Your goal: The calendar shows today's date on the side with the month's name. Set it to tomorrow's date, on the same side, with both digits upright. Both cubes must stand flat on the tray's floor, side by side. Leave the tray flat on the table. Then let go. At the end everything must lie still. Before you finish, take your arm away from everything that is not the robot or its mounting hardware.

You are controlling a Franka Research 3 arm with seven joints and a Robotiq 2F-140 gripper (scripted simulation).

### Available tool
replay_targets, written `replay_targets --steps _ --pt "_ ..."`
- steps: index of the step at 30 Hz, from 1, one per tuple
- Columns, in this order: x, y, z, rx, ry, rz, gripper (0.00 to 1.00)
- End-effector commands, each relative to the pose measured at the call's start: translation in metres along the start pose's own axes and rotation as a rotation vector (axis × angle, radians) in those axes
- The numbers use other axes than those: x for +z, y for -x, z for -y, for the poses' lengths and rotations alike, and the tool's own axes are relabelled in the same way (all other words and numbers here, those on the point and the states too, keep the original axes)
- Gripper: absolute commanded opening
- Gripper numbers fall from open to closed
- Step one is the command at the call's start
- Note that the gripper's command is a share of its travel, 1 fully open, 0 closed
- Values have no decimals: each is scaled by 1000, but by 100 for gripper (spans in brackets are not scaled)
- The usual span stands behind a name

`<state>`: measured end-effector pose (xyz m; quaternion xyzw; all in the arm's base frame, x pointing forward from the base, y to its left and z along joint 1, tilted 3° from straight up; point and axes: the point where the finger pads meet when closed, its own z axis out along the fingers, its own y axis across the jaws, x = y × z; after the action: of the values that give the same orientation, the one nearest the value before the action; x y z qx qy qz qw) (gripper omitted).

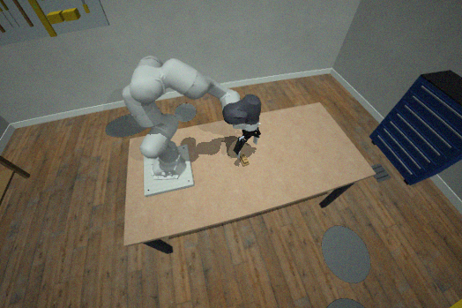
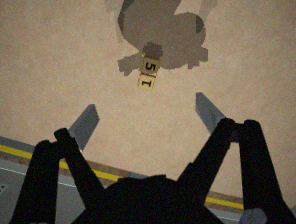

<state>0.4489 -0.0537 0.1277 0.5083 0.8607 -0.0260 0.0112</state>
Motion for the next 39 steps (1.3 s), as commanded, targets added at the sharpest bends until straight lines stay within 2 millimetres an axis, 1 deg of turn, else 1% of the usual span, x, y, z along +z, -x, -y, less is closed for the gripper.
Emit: replay_targets --steps 1,4,7,9,21,23,24,39 --pt "2 0 0 -173 11 -6 100" --pt "2 0 0 -224 11 -6 100" --pt "2 0 0 -232 11 -6 100" --pt "3 0 0 -297 11 -5 100" --pt "5 0 0 -492 12 -4 100" --pt "5 0 0 -492 12 -4 100" --pt "5 0 0 -537 12 -4 100" --pt "7 0 -1 -764 13 -2 100"
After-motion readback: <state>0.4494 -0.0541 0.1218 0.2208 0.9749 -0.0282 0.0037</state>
